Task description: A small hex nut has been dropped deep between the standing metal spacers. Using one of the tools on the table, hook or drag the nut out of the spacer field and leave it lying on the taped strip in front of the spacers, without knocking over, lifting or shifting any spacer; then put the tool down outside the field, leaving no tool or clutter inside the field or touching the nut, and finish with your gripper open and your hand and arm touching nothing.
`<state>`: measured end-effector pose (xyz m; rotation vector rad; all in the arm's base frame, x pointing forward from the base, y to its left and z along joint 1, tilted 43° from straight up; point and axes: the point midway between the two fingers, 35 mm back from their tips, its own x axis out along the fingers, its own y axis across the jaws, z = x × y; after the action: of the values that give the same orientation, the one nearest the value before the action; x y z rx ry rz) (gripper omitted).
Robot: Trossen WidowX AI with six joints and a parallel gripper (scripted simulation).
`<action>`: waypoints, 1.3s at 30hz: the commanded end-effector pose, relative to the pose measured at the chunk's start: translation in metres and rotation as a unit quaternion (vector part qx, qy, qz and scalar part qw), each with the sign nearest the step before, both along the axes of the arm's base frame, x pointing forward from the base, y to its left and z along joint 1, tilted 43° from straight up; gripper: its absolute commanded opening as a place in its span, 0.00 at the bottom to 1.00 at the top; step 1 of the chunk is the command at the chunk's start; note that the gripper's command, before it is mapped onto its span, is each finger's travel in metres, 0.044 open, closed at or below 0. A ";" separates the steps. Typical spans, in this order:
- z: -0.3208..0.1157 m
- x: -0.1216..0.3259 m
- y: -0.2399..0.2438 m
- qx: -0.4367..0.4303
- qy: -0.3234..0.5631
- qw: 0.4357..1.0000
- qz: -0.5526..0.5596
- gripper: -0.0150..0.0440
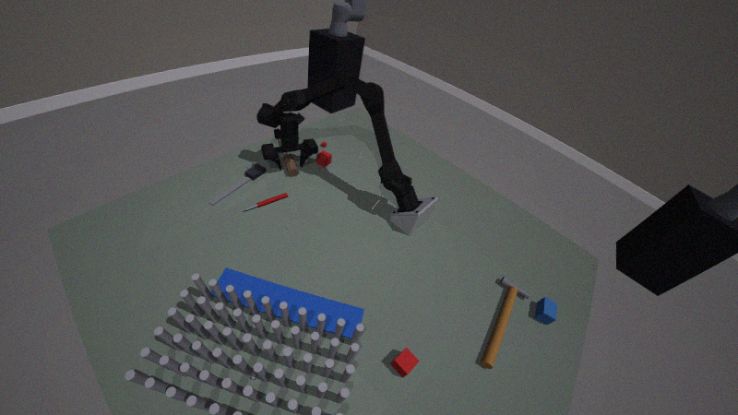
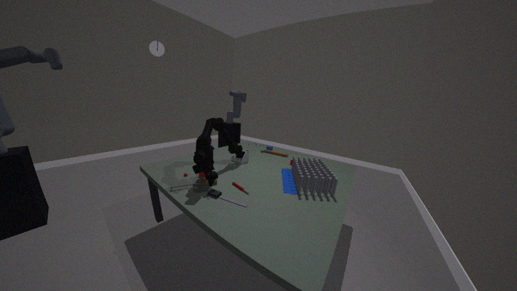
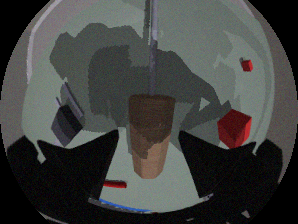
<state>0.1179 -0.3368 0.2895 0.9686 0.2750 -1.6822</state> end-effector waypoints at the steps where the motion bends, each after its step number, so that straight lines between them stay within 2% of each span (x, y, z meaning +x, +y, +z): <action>1: 0.002 0.000 0.002 0.000 0.000 1.000 0.000 1.00; 7: 0.050 0.003 0.048 0.002 -0.001 1.000 0.000 1.00; 32: 0.050 0.003 0.048 0.002 -0.001 1.000 0.000 1.00; 34: 0.049 0.003 0.047 -0.003 0.024 0.999 0.022 1.00; 39: 0.048 0.005 0.043 -0.027 0.211 0.962 0.170 1.00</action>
<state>0.1224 -0.2922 0.3379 0.7664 0.4337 -1.6290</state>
